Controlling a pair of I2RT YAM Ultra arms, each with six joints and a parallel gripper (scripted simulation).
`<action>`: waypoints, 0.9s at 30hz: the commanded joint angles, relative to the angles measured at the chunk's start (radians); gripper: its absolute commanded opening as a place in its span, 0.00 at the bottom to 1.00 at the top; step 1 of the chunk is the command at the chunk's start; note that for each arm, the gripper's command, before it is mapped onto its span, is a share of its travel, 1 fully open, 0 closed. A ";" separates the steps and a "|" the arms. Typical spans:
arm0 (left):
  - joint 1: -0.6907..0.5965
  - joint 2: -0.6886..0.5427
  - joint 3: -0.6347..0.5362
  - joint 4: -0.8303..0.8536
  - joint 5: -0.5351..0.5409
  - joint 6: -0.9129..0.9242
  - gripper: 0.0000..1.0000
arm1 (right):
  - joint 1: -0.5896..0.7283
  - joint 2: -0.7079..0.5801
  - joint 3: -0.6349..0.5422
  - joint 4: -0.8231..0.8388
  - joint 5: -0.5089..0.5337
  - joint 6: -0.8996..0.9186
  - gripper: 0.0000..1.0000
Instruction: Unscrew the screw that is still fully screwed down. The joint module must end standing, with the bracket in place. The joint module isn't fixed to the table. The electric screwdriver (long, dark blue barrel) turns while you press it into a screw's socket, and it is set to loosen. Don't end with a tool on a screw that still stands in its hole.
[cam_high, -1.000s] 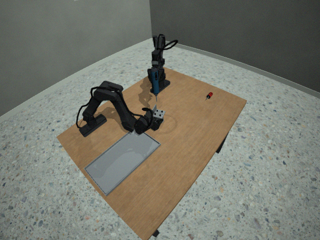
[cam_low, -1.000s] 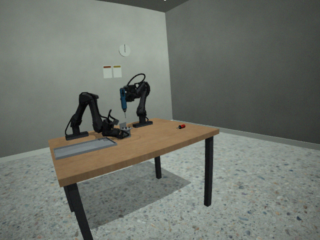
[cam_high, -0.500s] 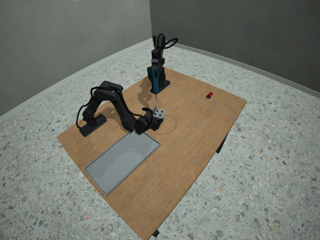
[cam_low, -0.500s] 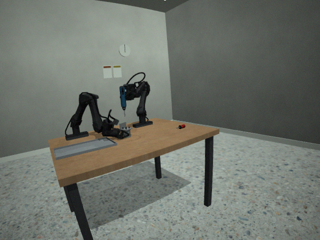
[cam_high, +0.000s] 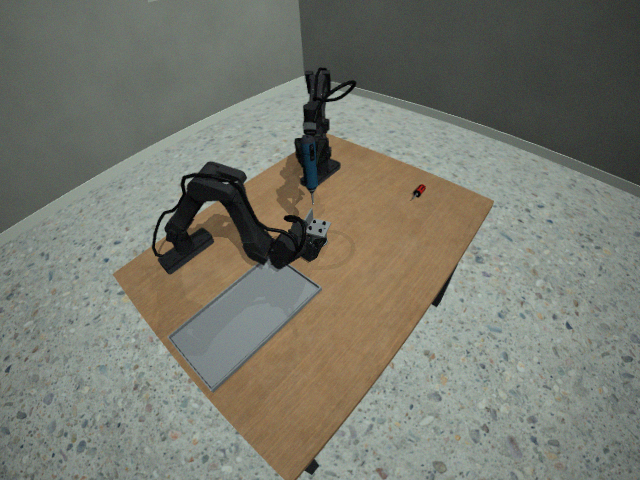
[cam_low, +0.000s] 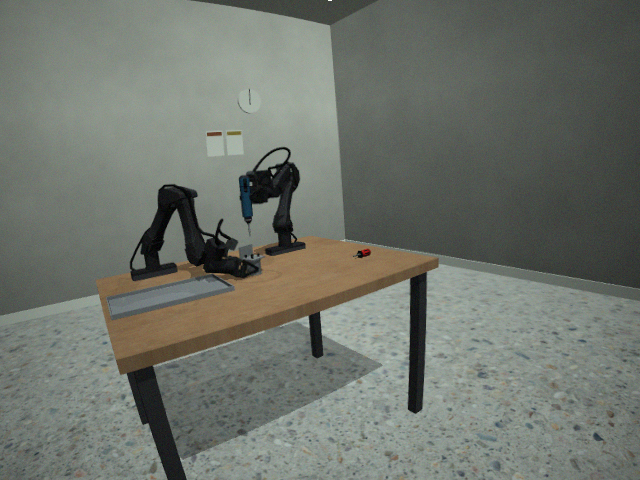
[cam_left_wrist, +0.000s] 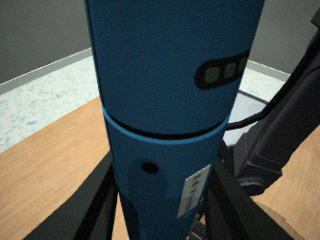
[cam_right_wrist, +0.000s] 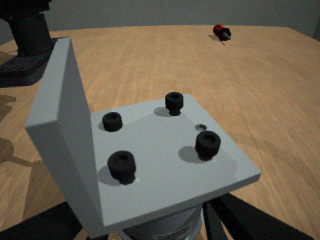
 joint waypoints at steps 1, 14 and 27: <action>0.011 -0.023 0.028 0.122 0.008 -0.007 0.42 | -0.013 -0.033 -0.002 0.004 -0.007 0.006 0.59; 0.008 0.011 -0.007 0.163 0.008 -0.009 0.42 | -0.013 -0.033 -0.002 0.004 -0.007 0.006 0.59; 0.009 -0.014 -0.017 0.172 0.007 -0.010 0.42 | -0.013 -0.033 -0.002 0.004 -0.007 0.006 0.59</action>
